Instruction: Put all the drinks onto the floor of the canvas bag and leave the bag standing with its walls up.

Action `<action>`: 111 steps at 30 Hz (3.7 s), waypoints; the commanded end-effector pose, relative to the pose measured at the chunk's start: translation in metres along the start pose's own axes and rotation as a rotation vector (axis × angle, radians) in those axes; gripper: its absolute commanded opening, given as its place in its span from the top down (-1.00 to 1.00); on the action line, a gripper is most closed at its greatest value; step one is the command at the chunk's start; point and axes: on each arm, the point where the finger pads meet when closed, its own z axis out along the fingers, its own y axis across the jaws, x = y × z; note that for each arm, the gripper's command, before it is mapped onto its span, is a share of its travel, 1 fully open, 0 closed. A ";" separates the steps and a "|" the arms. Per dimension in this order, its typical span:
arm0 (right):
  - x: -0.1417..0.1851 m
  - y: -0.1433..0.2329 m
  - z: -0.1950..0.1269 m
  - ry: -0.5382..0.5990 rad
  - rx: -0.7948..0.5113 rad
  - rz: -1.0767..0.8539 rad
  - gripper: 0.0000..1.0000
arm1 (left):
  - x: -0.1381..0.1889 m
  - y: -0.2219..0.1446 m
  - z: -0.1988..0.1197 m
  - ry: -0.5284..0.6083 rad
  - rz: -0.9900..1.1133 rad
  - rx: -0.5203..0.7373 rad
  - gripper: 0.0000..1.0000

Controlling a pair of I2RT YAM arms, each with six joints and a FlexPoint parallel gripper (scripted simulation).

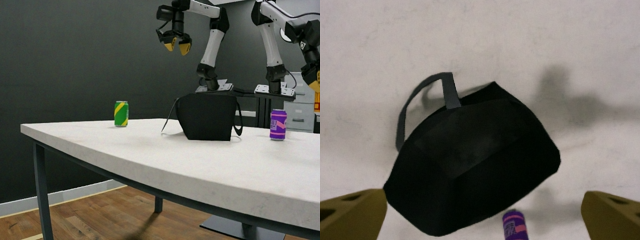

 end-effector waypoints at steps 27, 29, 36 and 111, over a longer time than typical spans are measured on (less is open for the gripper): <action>-0.002 0.008 -0.008 -0.018 -0.030 -0.010 -1.00 | -0.029 -0.014 -0.021 -0.137 0.018 0.036 -0.34; -0.002 0.008 -0.008 -0.018 -0.030 -0.010 -1.00 | -0.038 -0.014 -0.026 -0.160 0.019 0.036 -0.34; -0.002 0.008 -0.008 -0.018 -0.030 -0.010 -1.00 | -0.039 -0.012 -0.043 -0.120 0.027 0.034 -0.34; -0.001 0.008 -0.008 -0.018 -0.030 -0.010 -1.00 | 0.000 -0.044 -0.092 -0.123 -0.009 -0.005 -0.34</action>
